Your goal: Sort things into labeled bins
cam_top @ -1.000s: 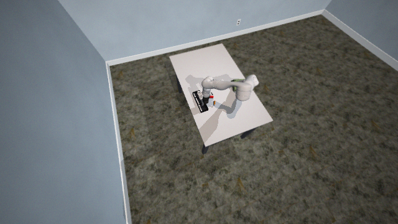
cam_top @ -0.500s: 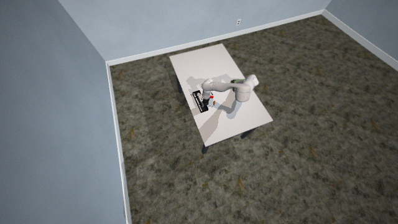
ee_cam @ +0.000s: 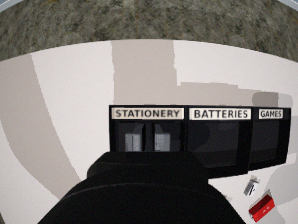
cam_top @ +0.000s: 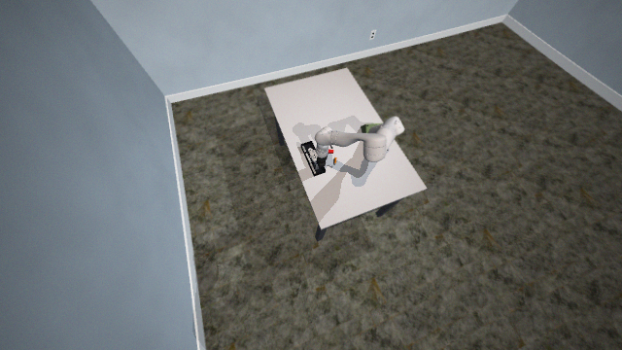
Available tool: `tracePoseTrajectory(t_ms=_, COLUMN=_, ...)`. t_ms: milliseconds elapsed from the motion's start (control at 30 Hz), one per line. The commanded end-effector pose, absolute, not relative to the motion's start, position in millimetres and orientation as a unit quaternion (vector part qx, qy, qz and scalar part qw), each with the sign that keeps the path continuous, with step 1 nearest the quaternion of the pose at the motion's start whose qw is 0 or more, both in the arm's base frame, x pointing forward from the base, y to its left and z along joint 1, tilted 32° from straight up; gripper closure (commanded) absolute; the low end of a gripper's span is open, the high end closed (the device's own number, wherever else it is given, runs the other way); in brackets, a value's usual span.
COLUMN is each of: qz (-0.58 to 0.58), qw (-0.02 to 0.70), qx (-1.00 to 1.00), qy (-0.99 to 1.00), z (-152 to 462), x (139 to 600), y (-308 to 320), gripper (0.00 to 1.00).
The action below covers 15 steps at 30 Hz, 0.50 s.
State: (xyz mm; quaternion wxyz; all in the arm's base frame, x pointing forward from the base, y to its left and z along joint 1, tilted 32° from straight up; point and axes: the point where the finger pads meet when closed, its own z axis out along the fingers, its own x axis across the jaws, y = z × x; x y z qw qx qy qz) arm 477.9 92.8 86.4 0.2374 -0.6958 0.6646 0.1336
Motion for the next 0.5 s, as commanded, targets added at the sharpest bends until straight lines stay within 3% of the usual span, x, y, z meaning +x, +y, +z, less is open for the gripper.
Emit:
tracePoseTrajectory(t_ms=0, qz=0.135, qw=0.237, qx=-0.692, qy=0.668, z=83.0, x=477.1, y=93.9, gripper=0.69)
tracePoseTrajectory(t_ms=467, qz=0.135, qw=0.237, qx=-0.694, qy=0.666, z=84.7, x=477.3, y=93.1, gripper=0.69)
